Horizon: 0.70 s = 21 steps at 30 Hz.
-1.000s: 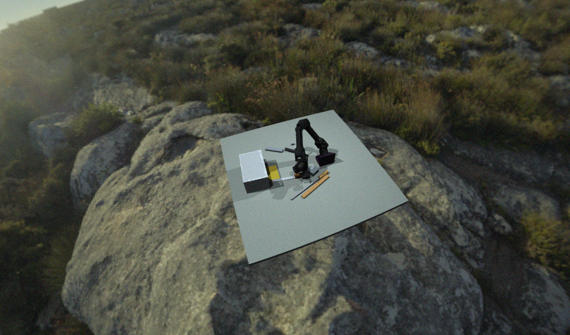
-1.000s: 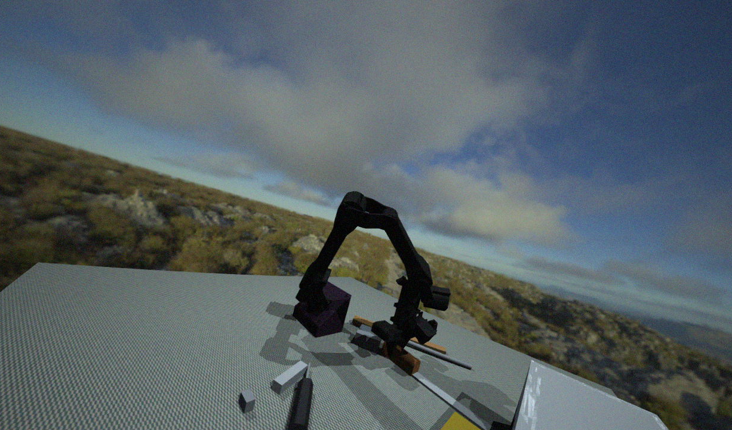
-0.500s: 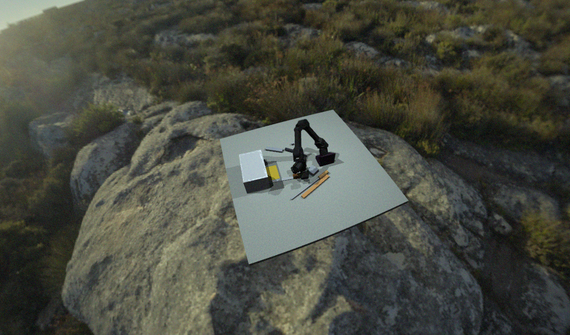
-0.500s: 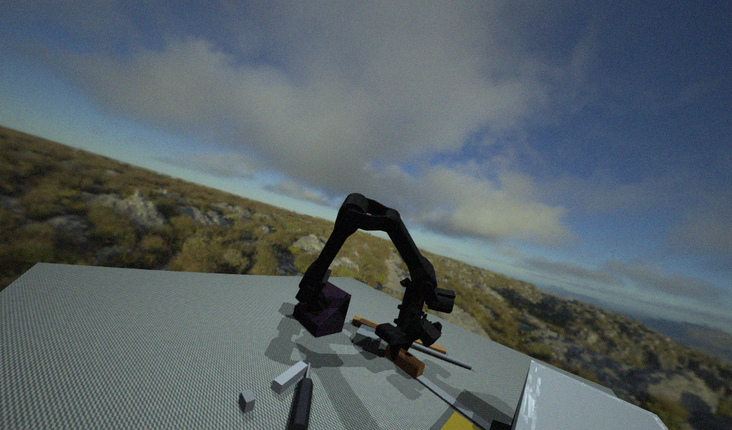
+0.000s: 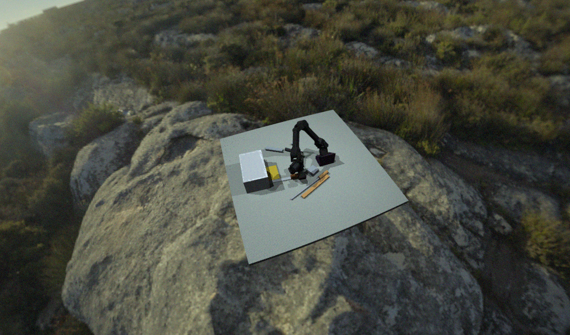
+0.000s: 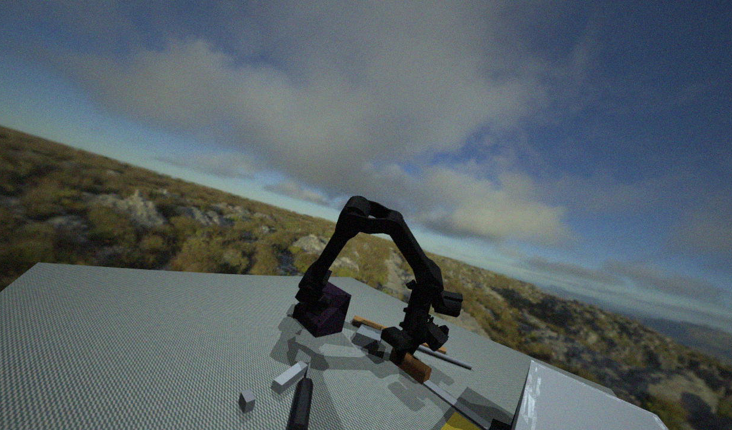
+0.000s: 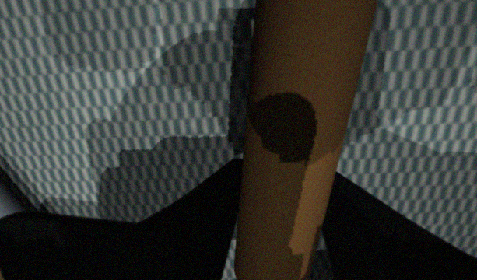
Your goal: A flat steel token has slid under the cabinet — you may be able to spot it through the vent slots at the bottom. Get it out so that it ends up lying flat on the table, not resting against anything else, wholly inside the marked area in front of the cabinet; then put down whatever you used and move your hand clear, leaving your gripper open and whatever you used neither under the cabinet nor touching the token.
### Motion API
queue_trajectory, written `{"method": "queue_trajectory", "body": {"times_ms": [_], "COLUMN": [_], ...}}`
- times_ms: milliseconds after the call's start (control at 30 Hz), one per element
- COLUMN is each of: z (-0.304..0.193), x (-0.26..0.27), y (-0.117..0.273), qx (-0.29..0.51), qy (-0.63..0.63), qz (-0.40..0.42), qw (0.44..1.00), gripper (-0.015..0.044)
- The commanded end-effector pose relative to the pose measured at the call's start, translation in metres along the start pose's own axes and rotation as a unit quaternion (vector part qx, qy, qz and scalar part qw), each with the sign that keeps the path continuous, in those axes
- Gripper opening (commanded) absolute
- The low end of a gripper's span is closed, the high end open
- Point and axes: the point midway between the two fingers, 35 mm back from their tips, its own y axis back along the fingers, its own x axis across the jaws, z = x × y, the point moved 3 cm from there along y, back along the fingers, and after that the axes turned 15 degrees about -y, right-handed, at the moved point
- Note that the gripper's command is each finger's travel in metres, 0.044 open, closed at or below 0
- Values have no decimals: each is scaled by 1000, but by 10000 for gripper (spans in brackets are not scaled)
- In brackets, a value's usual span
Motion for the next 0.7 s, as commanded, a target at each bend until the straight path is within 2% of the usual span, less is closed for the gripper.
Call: {"method": "queue_trajectory", "body": {"times_ms": [0,667], "z": [8,33], "x": [3,8], "y": [0,1], "qx": [1,1], "qy": [0,0], "qz": [2,2], "qw": [1000,1000], "gripper": [0,0]}}
